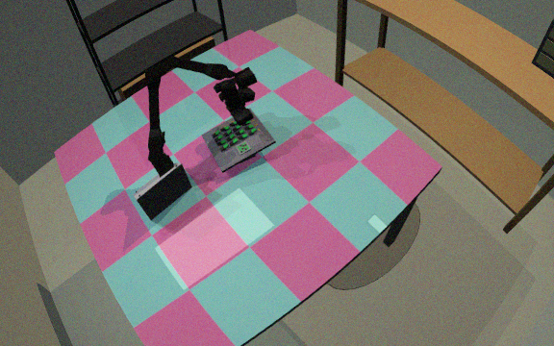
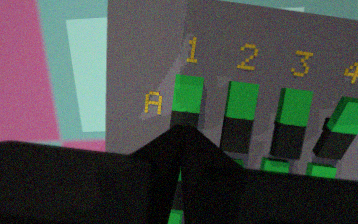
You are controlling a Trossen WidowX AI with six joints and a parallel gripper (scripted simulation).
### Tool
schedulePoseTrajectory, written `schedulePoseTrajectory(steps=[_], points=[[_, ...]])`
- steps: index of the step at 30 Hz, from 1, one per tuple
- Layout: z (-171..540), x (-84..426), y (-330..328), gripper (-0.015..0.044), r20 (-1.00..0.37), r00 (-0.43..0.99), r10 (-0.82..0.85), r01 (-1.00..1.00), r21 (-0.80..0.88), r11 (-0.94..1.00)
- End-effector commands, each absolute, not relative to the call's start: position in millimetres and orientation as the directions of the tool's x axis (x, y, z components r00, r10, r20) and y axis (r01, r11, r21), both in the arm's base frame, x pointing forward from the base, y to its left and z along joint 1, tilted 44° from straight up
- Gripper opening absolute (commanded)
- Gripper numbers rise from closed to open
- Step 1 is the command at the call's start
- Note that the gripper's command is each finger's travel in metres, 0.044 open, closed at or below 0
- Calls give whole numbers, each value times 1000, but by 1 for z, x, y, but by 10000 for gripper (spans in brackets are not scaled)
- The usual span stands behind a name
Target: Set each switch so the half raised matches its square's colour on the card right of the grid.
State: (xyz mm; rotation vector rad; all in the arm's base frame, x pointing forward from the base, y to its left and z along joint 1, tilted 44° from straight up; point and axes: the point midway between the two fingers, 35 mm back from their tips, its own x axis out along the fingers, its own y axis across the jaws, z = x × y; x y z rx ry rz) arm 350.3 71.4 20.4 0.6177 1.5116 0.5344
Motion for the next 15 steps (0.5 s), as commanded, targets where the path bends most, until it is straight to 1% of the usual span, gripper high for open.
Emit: schedulePoseTrajectory(steps=[1,15], points=[[20,350,73,0,-739,2,674,60,673,737],[18,350,74,0,-739,2,674,60,673,737]])
